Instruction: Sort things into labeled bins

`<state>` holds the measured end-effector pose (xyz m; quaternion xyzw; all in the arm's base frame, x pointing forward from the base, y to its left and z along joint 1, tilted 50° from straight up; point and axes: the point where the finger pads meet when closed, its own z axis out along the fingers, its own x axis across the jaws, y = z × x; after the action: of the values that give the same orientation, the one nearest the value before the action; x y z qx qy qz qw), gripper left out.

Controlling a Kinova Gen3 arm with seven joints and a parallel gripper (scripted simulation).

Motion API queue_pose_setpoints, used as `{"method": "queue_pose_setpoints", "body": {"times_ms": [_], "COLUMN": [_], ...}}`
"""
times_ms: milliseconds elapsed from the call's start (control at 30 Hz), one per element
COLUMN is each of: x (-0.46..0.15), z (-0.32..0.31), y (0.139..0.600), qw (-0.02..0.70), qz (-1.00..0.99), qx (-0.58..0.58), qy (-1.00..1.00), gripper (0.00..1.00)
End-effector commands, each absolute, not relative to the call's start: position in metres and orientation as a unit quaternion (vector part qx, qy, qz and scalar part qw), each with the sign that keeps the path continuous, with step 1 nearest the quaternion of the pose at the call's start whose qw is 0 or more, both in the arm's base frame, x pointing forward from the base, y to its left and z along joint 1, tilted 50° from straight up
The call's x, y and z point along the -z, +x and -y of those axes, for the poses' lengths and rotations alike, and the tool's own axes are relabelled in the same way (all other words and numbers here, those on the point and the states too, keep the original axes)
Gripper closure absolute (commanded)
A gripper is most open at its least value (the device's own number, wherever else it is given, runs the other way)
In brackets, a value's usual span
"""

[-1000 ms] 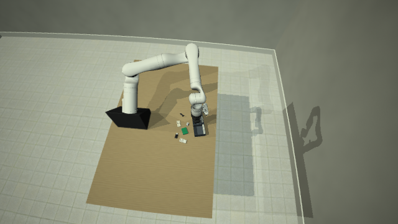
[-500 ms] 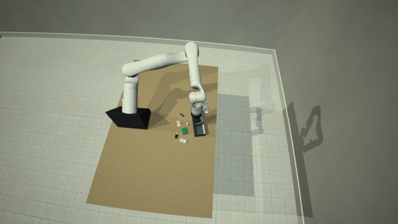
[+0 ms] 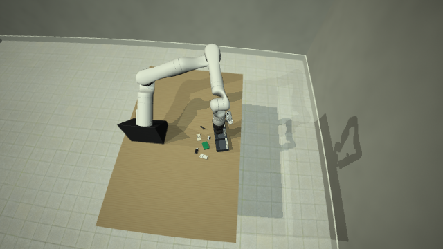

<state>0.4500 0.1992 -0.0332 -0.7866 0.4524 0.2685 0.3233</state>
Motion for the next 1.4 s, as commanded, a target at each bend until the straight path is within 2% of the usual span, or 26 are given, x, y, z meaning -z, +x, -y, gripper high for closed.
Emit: {"method": "queue_pose_setpoints", "body": {"times_ms": [0,700,1367], "x": [0.030,-0.033,-0.013], "z": [-0.196,-0.246,-0.270], "y": [0.454,0.429,0.425], "qw": [0.326,0.326,0.326], "qz": [-0.454,-0.454,-0.454], "qx": [-0.265,-0.265,-0.265], "qy": [-0.786,-0.786,-0.786], "gripper": [0.69,0.69,0.69]}}
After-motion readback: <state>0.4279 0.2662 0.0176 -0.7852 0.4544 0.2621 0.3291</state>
